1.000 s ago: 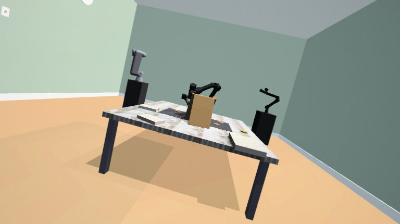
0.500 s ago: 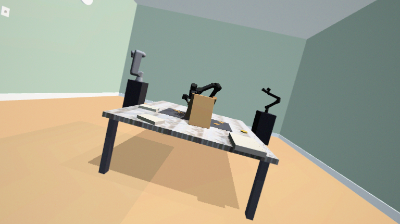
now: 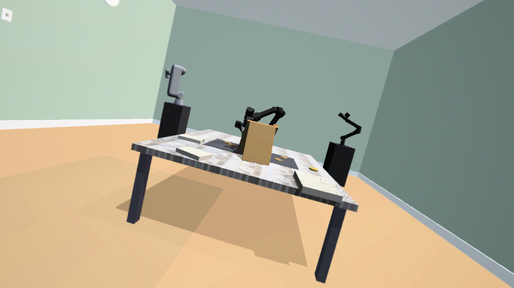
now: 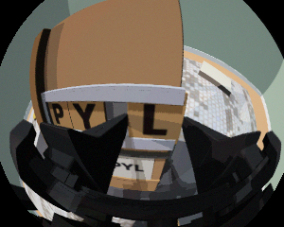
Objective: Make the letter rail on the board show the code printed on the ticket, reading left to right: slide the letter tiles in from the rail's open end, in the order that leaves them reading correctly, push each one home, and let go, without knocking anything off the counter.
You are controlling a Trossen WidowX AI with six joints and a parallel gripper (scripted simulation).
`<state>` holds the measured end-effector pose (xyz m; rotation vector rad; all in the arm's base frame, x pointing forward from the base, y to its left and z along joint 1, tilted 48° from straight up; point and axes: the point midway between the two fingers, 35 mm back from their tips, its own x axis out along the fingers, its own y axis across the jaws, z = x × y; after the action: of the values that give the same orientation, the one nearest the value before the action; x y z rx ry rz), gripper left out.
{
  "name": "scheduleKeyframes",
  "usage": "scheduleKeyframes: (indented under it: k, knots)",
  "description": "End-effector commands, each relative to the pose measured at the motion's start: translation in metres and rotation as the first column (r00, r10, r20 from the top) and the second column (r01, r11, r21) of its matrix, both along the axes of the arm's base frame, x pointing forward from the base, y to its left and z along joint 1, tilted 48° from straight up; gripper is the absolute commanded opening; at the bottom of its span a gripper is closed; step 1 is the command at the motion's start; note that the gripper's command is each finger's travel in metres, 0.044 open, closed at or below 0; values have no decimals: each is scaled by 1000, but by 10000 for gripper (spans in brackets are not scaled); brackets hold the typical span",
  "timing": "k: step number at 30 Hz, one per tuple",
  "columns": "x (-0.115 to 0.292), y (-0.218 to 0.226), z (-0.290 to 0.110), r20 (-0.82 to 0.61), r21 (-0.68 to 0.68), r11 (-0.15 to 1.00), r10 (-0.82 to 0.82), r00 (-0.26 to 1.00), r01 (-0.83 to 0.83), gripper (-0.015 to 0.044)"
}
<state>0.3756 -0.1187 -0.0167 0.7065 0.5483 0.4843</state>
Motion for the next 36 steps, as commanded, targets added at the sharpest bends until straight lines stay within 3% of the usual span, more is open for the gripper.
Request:
scheduleKeyframes:
  k: [1,23,34,36]
  knots:
    - [-2,2,2,-6,0,1000,-4,1000,4,0]
    - [-5,11,10,-7,1,1000,-4,1000,4,0]
    - [-7,8,11,-6,1,1000,-4,1000,4,289]
    - [-9,6,12,-7,1,1000,-4,1000,4,295]
